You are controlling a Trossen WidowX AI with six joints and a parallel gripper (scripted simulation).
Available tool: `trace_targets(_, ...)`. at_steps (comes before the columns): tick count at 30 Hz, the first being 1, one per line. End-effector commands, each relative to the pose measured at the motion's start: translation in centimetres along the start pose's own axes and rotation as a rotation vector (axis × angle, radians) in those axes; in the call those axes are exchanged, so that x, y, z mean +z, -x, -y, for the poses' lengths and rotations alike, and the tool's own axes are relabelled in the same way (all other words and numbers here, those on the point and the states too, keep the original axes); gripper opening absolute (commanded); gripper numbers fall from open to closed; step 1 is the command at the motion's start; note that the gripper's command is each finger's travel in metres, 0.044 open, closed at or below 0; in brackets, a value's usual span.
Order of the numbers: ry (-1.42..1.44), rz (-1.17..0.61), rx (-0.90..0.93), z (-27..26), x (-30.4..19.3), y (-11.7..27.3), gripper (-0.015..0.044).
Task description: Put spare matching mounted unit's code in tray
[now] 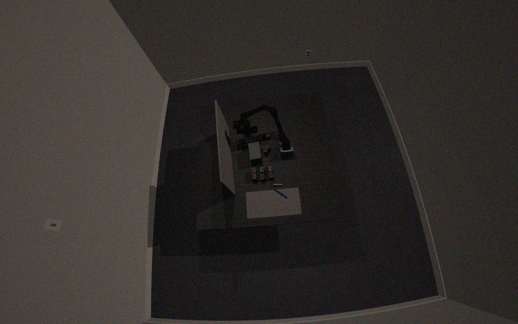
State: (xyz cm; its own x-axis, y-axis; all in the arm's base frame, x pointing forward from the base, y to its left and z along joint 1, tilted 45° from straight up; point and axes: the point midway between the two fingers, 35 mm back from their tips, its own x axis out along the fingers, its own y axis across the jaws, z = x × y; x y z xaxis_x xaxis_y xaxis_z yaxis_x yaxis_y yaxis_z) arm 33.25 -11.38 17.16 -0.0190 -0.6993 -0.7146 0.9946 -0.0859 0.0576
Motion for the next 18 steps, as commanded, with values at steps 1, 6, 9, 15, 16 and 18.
trace_targets(1,0.005,0.006,-0.001,0.1,0.0,-0.4,0.0000)
trace_targets(6,0.005,0.007,-0.001,0.1,0.0,-0.7,0.0000)
trace_targets(9,0.005,0.007,-0.001,0.1,0.0,-1.0,0.0000)
trace_targets(15,0.005,0.007,-0.001,0.1,0.1,-1.4,0.0000)
trace_targets(16,0.005,0.008,-0.001,0.1,0.1,-1.5,0.0000)
trace_targets(18,0.004,0.008,-0.001,0.1,0.1,-1.6,0.0000)
